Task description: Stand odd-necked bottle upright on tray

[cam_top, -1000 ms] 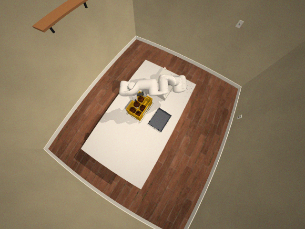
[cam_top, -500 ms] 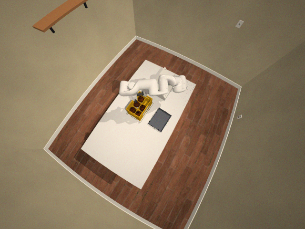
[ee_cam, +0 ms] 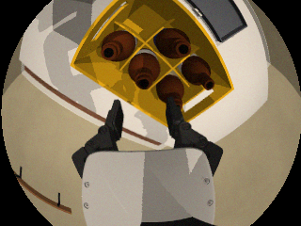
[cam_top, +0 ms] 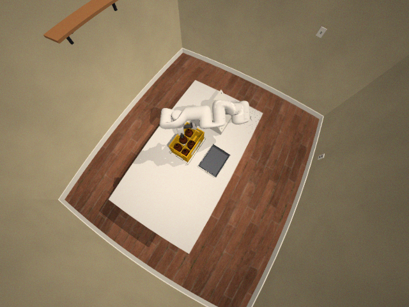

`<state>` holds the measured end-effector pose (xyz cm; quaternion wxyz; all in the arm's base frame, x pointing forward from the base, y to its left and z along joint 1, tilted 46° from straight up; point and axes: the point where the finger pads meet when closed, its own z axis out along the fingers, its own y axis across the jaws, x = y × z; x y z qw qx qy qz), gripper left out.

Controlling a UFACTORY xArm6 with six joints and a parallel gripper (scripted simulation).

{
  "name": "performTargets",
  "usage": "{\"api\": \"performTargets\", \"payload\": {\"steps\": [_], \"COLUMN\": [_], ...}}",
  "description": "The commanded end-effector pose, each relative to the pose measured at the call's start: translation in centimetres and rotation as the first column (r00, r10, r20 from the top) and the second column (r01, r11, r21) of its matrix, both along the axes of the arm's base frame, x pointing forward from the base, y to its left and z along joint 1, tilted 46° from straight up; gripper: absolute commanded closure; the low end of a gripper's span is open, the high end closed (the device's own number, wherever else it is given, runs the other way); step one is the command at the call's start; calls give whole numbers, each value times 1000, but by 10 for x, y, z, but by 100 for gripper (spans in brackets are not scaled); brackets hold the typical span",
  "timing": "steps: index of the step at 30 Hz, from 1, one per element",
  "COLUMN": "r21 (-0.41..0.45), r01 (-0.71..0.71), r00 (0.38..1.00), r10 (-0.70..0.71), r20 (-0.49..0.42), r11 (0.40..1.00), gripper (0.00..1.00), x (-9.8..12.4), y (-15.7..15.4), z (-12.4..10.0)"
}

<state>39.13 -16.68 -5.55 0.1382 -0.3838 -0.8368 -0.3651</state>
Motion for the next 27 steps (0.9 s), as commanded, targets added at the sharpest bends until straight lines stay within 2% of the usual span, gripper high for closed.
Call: {"api": "performTargets", "payload": {"steps": [1,27], "r21": [-2,-2], "r01": [1,1], "r00": [1000,1000], "r10": [-1,-1], "r20": [3,2], "r11": [1000,1000], "gripper": [35,35], "x": [1,1], "y": [-1,5], "z": [1,-5]}}
